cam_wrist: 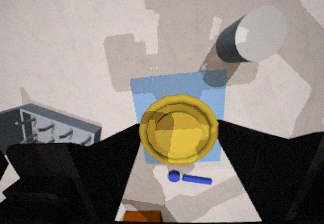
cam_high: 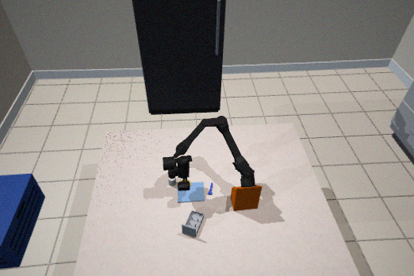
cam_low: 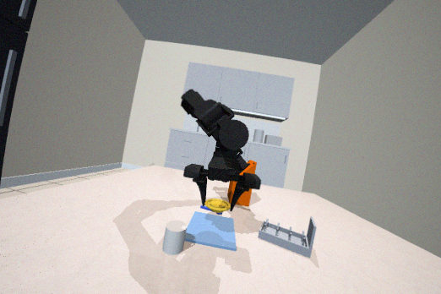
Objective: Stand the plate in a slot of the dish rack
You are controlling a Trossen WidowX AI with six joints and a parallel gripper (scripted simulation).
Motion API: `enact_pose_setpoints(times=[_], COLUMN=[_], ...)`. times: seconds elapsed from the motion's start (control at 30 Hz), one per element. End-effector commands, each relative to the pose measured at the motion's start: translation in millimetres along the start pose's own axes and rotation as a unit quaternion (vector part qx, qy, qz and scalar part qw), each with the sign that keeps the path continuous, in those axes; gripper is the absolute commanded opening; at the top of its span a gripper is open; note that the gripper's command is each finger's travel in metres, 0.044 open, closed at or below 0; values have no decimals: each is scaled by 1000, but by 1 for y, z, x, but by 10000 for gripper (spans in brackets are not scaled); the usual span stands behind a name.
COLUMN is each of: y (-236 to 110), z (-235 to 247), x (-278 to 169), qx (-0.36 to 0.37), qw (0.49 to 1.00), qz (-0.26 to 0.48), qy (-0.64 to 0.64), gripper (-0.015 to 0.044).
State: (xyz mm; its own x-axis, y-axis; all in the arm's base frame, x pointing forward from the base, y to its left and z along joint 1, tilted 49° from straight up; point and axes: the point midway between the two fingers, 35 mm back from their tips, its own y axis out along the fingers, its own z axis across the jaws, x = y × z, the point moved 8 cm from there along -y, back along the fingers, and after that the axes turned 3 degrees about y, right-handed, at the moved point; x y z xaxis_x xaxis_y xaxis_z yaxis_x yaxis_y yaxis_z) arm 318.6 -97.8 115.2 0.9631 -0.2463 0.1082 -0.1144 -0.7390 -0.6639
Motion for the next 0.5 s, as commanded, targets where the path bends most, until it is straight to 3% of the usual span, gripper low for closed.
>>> enact_pose_setpoints(times=[0.0,0.47], y=[-26,-96], z=[0,5], x=[3,1], qx=[5,-3], qw=[1000,1000], qz=[-5,-5], qy=[6,8], gripper=[0,0])
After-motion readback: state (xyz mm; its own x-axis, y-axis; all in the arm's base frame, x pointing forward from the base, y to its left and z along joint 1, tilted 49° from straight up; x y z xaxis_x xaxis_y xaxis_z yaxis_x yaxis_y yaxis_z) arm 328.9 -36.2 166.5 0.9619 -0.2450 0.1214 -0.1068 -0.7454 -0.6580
